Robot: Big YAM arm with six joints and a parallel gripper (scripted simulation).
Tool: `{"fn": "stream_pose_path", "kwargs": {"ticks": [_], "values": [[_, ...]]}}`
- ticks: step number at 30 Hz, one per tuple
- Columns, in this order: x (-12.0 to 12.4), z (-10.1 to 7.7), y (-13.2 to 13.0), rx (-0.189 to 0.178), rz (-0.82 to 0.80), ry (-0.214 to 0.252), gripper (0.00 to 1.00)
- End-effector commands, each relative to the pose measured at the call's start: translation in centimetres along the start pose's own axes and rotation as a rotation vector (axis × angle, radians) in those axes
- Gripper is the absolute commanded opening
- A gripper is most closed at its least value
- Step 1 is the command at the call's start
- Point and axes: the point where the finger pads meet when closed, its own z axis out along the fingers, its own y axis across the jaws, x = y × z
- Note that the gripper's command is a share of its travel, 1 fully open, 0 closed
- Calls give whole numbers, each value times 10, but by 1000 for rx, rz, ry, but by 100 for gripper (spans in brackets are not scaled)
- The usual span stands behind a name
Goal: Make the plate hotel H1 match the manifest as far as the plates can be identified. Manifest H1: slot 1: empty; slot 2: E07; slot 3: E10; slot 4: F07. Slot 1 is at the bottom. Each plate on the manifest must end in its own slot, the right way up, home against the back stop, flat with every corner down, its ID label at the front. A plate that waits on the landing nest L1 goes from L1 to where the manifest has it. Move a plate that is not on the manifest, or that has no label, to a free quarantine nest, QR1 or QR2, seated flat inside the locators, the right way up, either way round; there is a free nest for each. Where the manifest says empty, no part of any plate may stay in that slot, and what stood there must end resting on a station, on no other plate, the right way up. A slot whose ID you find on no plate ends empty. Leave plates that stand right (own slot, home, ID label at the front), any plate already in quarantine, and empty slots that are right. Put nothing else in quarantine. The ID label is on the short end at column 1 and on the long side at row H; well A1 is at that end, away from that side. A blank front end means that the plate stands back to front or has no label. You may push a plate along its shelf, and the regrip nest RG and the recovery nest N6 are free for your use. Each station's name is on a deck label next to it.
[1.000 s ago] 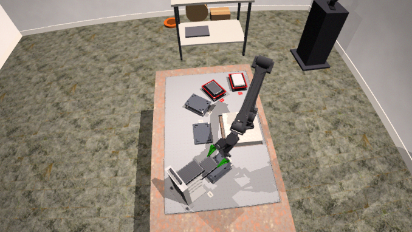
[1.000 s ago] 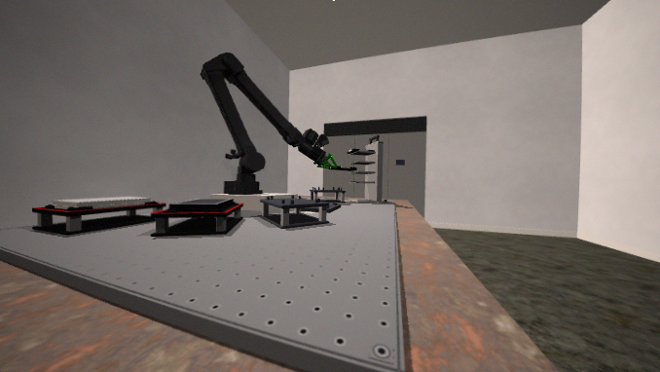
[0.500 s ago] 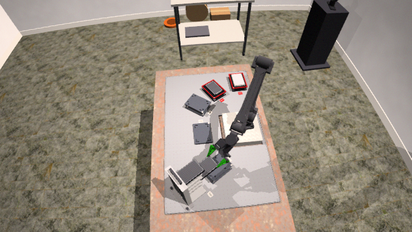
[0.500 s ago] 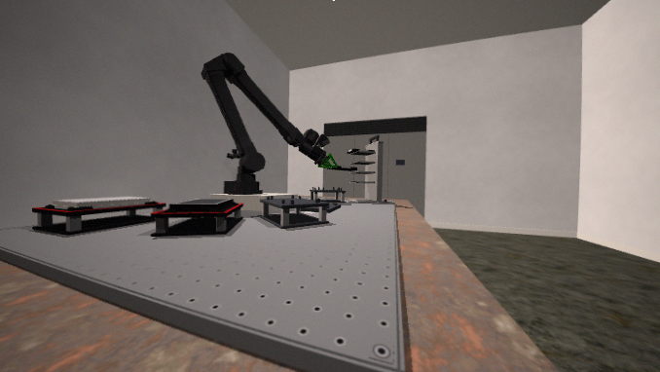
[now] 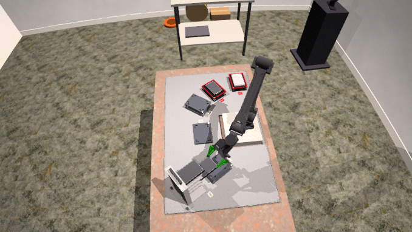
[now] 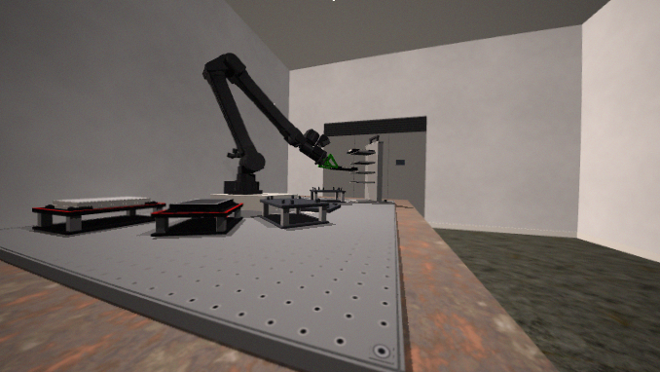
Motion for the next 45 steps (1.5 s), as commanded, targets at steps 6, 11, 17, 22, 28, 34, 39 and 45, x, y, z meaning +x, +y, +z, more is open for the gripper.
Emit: {"fn": "stream_pose_path", "kwargs": {"ticks": [6,11,17,22,28,34,39,45], "values": [[-48,11,6,-7,23,-85,86],[-49,14,6,-7,23,-85,86],[-49,18,6,-7,23,-84,86],[-50,22,5,-6,22,-84,86],[-51,24,5,-6,22,-84,86],[-52,28,5,-6,22,-84,86],[-52,32,5,-6,21,-84,86],[-53,34,5,-6,21,-84,86]]}}
